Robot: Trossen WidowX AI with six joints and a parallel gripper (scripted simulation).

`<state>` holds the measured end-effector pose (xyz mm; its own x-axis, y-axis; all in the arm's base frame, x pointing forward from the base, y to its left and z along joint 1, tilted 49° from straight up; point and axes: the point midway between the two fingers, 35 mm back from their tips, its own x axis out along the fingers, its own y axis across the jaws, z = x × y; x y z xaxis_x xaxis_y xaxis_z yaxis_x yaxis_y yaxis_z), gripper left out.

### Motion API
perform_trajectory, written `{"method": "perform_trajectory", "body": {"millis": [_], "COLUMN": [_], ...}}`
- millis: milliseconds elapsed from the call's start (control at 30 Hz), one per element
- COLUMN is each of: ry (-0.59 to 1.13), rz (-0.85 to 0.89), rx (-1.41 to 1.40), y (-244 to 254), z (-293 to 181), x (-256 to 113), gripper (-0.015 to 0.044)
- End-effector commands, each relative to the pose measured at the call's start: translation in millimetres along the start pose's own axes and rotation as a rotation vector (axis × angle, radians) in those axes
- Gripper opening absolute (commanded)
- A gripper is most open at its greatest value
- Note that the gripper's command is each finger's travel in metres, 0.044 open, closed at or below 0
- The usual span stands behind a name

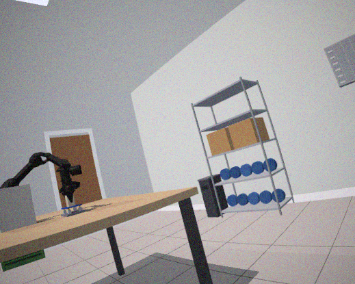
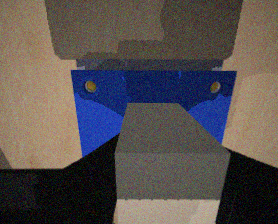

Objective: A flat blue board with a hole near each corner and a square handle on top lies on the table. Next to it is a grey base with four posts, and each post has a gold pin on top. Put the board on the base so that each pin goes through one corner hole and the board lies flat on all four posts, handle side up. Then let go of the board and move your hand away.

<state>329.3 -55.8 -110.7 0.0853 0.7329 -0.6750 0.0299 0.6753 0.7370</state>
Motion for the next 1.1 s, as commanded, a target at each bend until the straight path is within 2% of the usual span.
{"method": "perform_trajectory", "body": {"millis": [0, 300, 467, 633, 767, 1067], "ry": [0.0, 0.0, 0.0, 0.0, -0.003, -0.003], "rz": [0.0, -0.001, -0.002, -0.002, 0.003, 0.004], "rx": [-0.001, 0.0, 0.001, 0.001, 0.01, 0.011], "y": [0, 0, -1, -1, -1, -1], "z": [0, 0, 0, 0, -4, -4], "x": [0, -5, -36, -43, -84, -86], "gripper": [0.021, 0.044, 0.044, 0.044, 0.044, 0.044]}}
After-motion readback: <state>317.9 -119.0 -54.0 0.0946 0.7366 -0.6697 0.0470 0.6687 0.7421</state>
